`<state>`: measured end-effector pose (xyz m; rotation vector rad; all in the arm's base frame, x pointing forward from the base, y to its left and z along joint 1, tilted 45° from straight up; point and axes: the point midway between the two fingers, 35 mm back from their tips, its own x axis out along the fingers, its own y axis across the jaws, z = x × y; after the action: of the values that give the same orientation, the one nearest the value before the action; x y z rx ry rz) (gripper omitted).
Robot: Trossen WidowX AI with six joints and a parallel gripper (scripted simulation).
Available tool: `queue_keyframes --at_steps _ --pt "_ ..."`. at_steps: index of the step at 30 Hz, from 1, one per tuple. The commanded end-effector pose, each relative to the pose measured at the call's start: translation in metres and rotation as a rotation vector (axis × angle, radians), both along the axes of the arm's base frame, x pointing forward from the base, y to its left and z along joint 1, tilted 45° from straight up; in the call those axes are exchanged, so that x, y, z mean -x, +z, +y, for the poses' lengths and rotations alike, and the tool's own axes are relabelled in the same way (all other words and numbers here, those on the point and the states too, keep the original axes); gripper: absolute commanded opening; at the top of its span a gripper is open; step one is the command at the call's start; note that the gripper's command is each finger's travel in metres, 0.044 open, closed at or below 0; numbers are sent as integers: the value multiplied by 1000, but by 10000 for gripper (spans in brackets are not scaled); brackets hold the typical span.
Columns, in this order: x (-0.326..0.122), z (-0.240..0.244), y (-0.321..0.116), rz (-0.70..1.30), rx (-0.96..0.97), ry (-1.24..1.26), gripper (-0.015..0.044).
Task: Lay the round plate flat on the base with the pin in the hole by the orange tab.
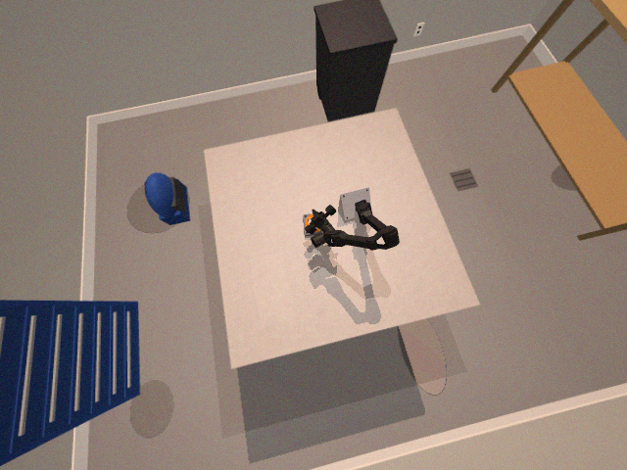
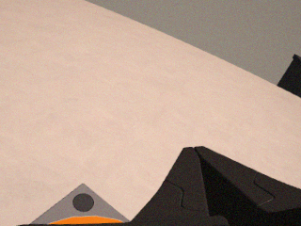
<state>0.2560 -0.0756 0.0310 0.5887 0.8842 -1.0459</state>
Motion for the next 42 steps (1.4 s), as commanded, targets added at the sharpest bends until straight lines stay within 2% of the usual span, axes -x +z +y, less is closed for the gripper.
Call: queue_keyframes --at_steps 1,4,9,15,20,42 --pt "37 7 -21 420 -524 531 0" --pt "42 12 -15 395 -691 658 0" --pt "44 15 -5 327 -814 802 0" --pt "40 16 18 96 -971 1015 0" --pt "37 12 30 -38 -979 1141 0" --pt "35 17 25 -37 -978 1141 0"
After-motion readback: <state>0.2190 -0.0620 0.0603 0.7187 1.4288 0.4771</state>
